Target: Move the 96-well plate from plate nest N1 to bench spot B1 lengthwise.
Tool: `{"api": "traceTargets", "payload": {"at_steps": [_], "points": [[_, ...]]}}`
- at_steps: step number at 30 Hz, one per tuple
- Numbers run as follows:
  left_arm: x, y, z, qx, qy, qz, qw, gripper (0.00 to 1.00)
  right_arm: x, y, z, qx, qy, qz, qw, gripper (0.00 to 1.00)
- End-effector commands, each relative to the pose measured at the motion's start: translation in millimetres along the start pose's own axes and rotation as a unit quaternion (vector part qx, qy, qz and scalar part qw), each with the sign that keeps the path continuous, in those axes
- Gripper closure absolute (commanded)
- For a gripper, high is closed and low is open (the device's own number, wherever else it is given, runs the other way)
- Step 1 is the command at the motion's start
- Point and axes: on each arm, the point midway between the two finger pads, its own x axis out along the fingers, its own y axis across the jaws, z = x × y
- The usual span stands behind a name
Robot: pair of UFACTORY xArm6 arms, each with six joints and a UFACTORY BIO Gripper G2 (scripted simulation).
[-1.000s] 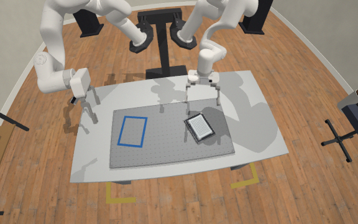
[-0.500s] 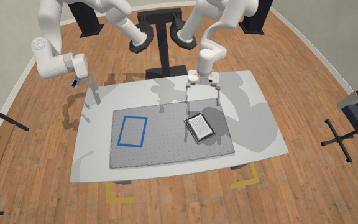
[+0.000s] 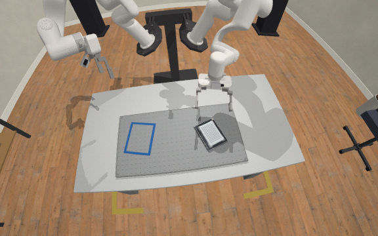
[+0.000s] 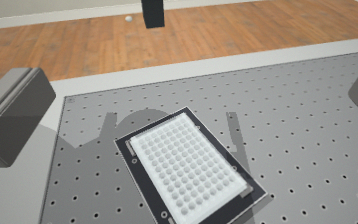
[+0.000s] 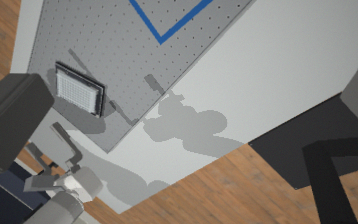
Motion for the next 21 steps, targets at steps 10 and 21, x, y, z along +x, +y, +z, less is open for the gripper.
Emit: {"api": "traceTargets", "payload": {"at_steps": [10, 21], "points": [[1.0, 0, 1.5, 0.0, -0.002, 0.0, 1.0, 0.0, -75.4, -104, -93.6, -0.117, 0.049, -0.016, 0.9918, 0.0], [1.0, 0, 1.5, 0.0, -0.002, 0.0, 1.0, 0.0, -99.8, -156, -139.4, -0.168, 0.079, -0.033, 0.9821, 0.0]]}}
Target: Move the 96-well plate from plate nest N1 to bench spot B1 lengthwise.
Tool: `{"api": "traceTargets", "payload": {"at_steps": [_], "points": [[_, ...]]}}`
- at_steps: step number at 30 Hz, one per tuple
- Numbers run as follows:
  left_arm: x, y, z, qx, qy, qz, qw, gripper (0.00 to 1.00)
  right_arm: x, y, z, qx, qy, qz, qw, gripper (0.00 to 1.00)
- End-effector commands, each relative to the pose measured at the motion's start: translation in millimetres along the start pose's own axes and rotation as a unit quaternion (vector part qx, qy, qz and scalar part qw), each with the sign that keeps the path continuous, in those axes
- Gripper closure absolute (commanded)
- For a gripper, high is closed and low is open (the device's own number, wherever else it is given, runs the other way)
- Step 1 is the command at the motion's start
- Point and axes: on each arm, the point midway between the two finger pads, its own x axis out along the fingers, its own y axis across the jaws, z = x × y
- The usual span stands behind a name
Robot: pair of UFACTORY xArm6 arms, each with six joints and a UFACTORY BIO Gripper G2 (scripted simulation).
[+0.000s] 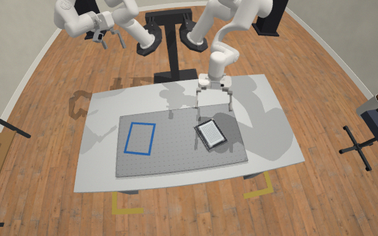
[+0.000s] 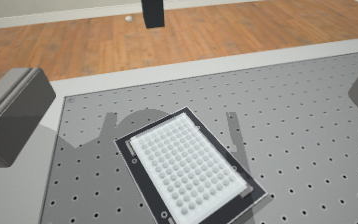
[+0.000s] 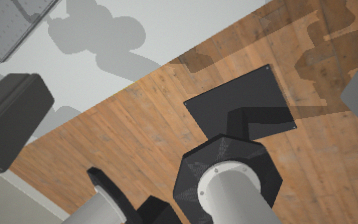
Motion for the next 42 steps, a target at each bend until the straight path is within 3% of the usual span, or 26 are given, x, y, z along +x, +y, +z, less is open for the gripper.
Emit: {"api": "traceTargets", "payload": {"at_steps": [1, 7, 14, 29, 34, 41, 42], "points": [[1.0, 0, 1.5, 0.0, -0.002, 0.0, 1.0, 0.0, -12.8, -23, -36.5, -0.028, 0.013, -0.007, 0.9995, 0.0], [1.0, 0, 1.5, 0.0, -0.002, 0.0, 1.0, 0.0, -17.0, -38, -60.9, -0.048, 0.026, -0.014, 0.9984, 0.0], [1.0, 0, 1.5, 0.0, -0.002, 0.0, 1.0, 0.0, -18.7, -45, -72.2, -0.056, 0.033, -0.018, 0.9977, 0.0], [1.0, 0, 1.5, 0.0, -0.002, 0.0, 1.0, 0.0, -19.3, -49, -77.4, -0.059, 0.036, -0.02, 0.9974, 0.0], [1.0, 0, 1.5, 0.0, -0.002, 0.0, 1.0, 0.0, -17.4, -58, -75.3, -0.034, 0.039, -0.034, 0.9981, 0.0], [1.0, 0, 1.5, 0.0, -0.002, 0.0, 1.0, 0.0, -13.0, -86, -71.5, 0.046, 0.049, -0.077, 0.9948, 0.0], [1.0, 0, 1.5, 0.0, -0.002, 0.0, 1.0, 0.0, -13.0, -86, -71.5, 0.046, 0.049, -0.077, 0.9948, 0.0]]}}
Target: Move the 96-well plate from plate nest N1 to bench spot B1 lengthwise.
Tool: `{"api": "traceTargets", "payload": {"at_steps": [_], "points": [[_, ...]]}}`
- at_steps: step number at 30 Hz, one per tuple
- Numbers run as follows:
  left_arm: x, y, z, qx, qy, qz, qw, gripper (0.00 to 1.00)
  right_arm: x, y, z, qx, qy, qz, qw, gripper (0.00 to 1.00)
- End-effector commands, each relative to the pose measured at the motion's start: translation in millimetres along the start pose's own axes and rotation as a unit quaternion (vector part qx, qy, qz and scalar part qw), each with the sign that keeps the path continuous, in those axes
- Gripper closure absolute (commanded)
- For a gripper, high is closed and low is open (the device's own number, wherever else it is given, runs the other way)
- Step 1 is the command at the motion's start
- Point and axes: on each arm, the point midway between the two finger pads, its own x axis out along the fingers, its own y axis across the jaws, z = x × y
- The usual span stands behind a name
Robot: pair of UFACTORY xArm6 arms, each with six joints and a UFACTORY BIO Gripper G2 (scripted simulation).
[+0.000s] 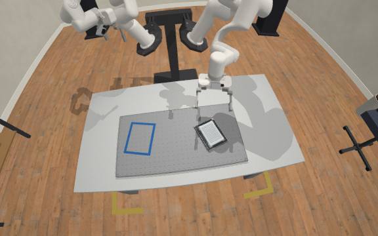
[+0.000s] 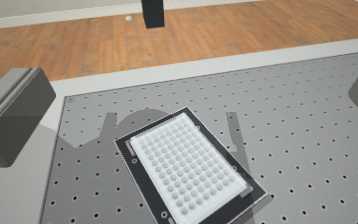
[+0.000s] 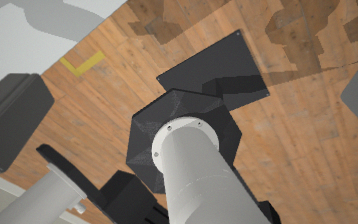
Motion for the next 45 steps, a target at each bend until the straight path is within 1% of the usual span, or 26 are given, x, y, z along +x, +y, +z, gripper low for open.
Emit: {"api": "traceTargets", "payload": {"at_steps": [1, 6, 10, 14, 27, 28, 29, 30, 33, 35, 36, 37, 40, 43, 44, 45], "points": [[1.0, 0, 1.5, 0.0, -0.002, 0.0, 1.0, 0.0, 3.6, -16, 3.4, 0.047, 0.007, -0.021, 0.9987, 0.0], [1.0, 0, 1.5, 0.0, -0.002, 0.0, 1.0, 0.0, 7.4, -36, 3.6, 0.106, 0.018, -0.05, 0.993, 0.0], [1.0, 0, 1.5, 0.0, -0.002, 0.0, 1.0, 0.0, 8.7, -46, 2.8, 0.133, 0.023, -0.064, 0.9888, 0.0], [1.0, 0, 1.5, 0.0, -0.002, 0.0, 1.0, 0.0, 9.1, -49, 2.5, 0.141, 0.024, -0.067, 0.9874, 0.0], [1.0, 0, 1.5, 0.0, -0.002, 0.0, 1.0, 0.0, 9.1, -49, 2.5, 0.141, 0.024, -0.067, 0.9874, 0.0], [1.0, 0, 1.5, 0.0, -0.002, 0.0, 1.0, 0.63, 9.1, -49, 2.5, 0.141, 0.024, -0.067, 0.9874, 0.0], [-1.6, -1, 5.7, 0.0, -0.006, 0.016, 0.9998, 0.63, 9.1, -49, 2.5, 0.141, 0.024, -0.067, 0.9874, 0.0], [-2.8, -2, 10.4, 0.002, -0.008, 0.021, 0.9997, 0.63, 9.1, -49, 2.5, 0.141, 0.024, -0.067, 0.9874, 0.0], [-6.6, -5, 24.4, 0.002, -0.008, 0.021, 0.9997, 0.63, 9.1, -49, 2.5, 0.141, 0.024, -0.067, 0.9874, 0.0], [-6.6, -5, 24.4, 0.002, -0.008, 0.021, 0.9997, 0.63, 9.1, -49, 2.5, 0.141, 0.024, -0.067, 0.9874, 0.0], [-8.7, -7, 28.8, 0.002, -0.012, 0.037, 0.9992, 0.63, 9.1, -49, 2.5, 0.141, 0.024, -0.067, 0.9874, 0.0], [-10.8, -8, 33.2, 0.003, -0.013, 0.042, 0.999, 0.63, 9.1, -49, 2.5, 0.141, 0.024, -0.067, 0.9874, 0.0], [-17.1, -12, 46.3, 0.003, -0.013, 0.042, 0.999, 0.63, 9.1, -49, 2.5, 0.141, 0.024, -0.067, 0.9874, 0.0], [-18.3, -12, 48.6, 0.002, -0.013, 0.042, 0.999, 0.63, 9.1, -49, 2.5, 0.141, 0.024, -0.067, 0.9874, 0.0], [-20.9, -14, 52.7, 0.002, -0.017, 0.058, 0.9982, 0.63, 9.1, -49, 2.5, 0.141, 0.024, -0.067, 0.9874, 0.0], [-23.6, -15, 56.8, 0.002, -0.018, 0.062, 0.9979, 0.63, 9.1, -49, 2.5, 0.141, 0.024, -0.067, 0.9874, 0.0]]}}
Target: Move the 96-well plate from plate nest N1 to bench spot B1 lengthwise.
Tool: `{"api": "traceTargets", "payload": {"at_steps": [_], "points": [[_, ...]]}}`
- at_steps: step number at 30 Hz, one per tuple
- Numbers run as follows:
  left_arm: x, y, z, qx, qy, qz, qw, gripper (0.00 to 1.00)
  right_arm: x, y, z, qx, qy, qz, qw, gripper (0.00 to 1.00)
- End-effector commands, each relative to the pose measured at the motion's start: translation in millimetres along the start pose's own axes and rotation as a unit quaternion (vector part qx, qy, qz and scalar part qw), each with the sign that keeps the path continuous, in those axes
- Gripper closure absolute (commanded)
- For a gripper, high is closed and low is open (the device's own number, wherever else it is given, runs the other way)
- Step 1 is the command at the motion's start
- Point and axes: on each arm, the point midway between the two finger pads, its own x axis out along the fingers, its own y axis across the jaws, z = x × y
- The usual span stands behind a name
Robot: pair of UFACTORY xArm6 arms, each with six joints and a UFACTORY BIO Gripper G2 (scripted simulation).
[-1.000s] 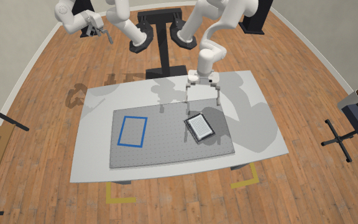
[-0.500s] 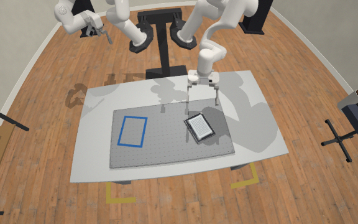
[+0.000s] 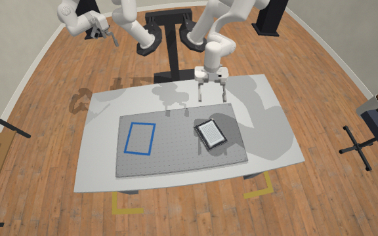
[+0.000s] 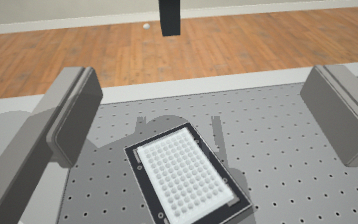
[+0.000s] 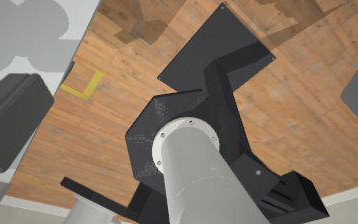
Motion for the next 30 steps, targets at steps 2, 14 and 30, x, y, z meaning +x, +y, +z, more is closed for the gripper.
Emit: {"api": "traceTargets", "payload": {"at_steps": [2, 14, 30], "points": [[-12.7, -5, 23.1, 0.0, -0.005, 0.022, 0.9998, 0.63, -0.5, 0, 0.7, 0.0, -0.001, 0.0, 1.0, 0.0], [-30.3, -10, 46.1, 0.0, -0.01, 0.042, 0.9991, 0.63, -0.5, 0, 0.7, 0.0, -0.001, 0.0, 1.0, 0.0], [-46.8, -14, 63.1, -0.002, -0.014, 0.062, 0.998, 0.63, -0.5, 0, 0.7, 0.0, -0.001, 0.0, 1.0, 0.0]]}}
